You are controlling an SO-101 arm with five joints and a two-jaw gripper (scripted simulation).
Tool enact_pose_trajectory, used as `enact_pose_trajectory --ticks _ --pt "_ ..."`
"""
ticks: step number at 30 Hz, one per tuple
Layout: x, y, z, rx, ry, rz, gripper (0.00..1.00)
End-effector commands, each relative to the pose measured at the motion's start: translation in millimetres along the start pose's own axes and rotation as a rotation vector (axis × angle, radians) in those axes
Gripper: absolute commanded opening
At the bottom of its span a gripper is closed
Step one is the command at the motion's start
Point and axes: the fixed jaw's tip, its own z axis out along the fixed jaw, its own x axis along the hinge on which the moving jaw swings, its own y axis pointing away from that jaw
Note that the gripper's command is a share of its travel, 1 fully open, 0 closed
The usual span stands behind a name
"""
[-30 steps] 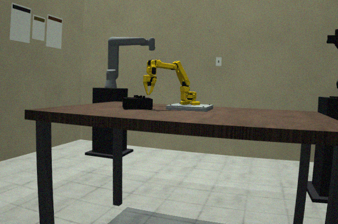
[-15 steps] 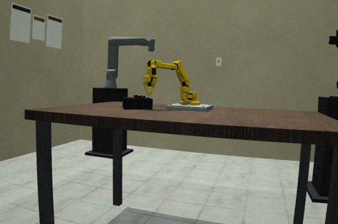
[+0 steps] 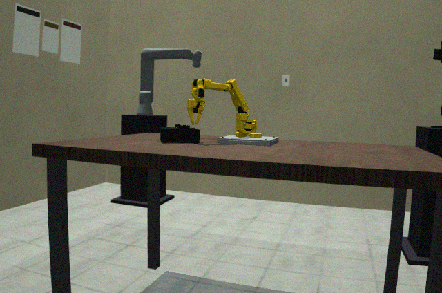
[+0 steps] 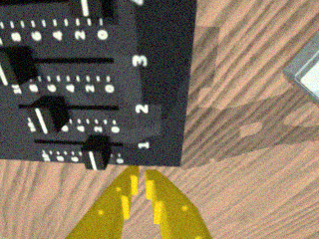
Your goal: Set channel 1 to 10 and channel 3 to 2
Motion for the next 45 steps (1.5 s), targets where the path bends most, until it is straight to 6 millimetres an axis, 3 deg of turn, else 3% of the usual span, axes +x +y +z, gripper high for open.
enact_pose_trajectory --ticks 1,45 --pt "1 -1 1 0.008 -0.002 -0.015 0.00" --pt "1 -1 17 0.008 -0.002 -0.014 0.00"
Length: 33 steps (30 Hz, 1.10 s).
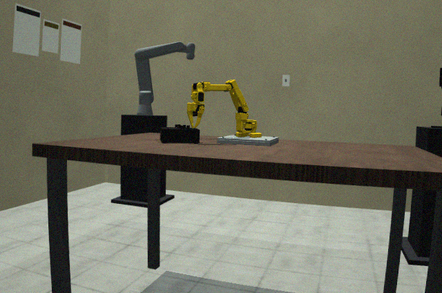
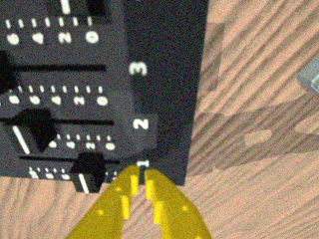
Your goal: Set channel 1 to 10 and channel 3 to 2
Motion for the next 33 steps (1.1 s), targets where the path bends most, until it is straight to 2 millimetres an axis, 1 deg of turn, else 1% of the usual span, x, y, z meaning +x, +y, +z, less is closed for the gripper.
enact_pose_trajectory --ticks 1,33 --pt "1.1 -1.5 3.2 0.011 -0.003 -0.014 0.00" --pt "0.4 3.9 3.6 0.011 -0.003 -0.004 0.00"
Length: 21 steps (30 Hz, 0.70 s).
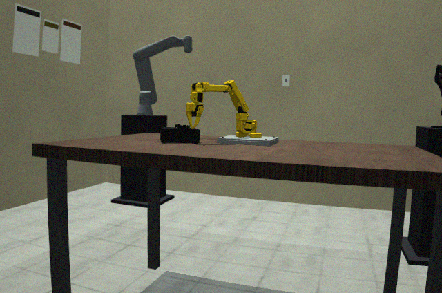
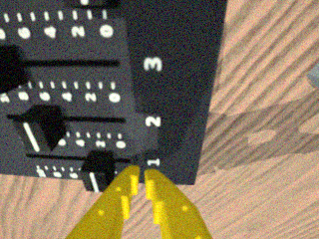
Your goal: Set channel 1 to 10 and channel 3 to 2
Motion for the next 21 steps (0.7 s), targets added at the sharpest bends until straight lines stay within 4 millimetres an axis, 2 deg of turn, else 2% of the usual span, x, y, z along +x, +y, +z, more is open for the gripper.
enact_pose_trajectory --ticks 1,21 --pt "-1.6 -0.7 3.0 0.019 -0.007 -0.003 0.00" --pt "-3.5 3.4 3.2 0.019 -0.007 0.009 0.00"
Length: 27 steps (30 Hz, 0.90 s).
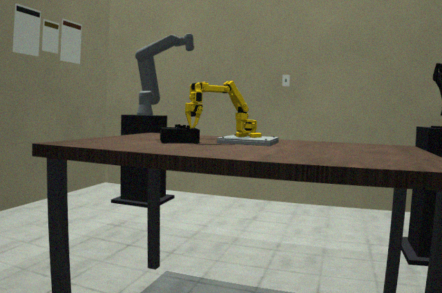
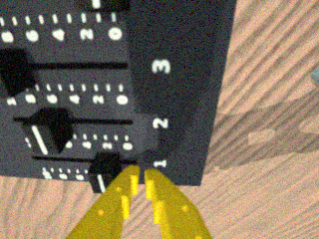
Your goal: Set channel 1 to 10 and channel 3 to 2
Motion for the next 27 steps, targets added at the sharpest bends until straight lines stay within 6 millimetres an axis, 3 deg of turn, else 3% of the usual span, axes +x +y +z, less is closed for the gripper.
enact_pose_trajectory --ticks 1,27 --pt "-3.1 0.7 3.0 0.018 -0.007 0.004 0.00" --pt "-4.4 4.7 3.2 0.018 -0.007 0.014 0.00"
